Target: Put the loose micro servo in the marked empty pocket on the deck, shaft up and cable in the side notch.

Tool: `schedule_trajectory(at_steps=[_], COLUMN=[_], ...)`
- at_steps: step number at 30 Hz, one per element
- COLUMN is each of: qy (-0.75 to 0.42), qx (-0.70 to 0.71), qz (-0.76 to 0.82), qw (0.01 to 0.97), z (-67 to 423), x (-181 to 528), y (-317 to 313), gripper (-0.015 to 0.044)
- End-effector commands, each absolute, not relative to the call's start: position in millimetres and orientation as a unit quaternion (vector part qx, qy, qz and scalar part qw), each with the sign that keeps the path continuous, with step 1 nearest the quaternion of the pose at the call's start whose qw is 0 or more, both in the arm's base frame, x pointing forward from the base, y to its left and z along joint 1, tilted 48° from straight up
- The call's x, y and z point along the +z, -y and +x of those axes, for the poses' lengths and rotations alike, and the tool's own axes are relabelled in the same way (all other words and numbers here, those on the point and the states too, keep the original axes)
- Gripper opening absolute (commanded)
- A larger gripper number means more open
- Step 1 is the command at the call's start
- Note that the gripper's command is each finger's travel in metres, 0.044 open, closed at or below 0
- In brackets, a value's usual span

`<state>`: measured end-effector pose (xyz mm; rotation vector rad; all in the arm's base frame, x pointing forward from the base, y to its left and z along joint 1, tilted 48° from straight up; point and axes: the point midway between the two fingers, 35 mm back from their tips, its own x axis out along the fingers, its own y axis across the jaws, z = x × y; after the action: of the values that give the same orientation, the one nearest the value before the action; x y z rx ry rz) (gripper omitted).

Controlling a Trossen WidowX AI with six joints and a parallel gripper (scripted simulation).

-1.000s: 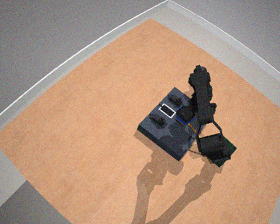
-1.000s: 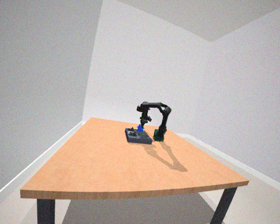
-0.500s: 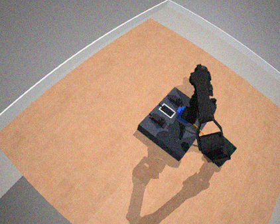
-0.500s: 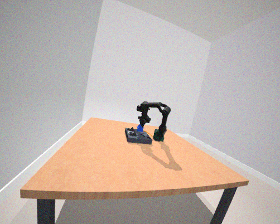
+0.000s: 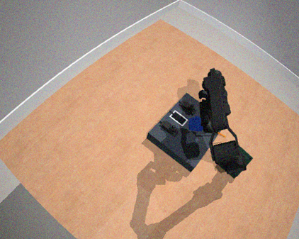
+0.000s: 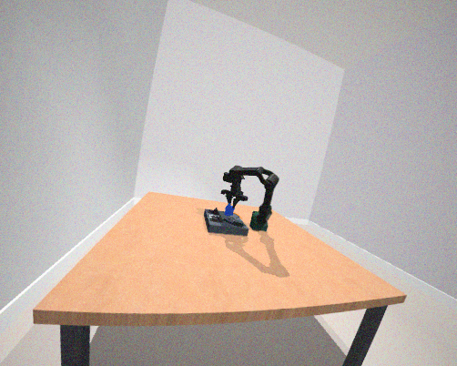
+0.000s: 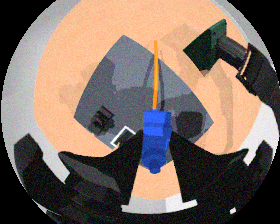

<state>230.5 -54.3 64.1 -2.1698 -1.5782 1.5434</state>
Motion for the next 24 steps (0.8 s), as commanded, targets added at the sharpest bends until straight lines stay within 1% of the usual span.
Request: schedule_trajectory(at_steps=[1,13,24], qy=[0.550,0.631,0.683], qx=[0.453,0.330,0.204], qz=[-0.701,-0.677,-0.630], qw=[-0.040,-0.184,-0.309], z=[231.5,231.5,231.5], x=[64.0,64.0,64.0], y=[55.6,55.6,55.7], gripper=[0.0000,0.0000,0.0000])
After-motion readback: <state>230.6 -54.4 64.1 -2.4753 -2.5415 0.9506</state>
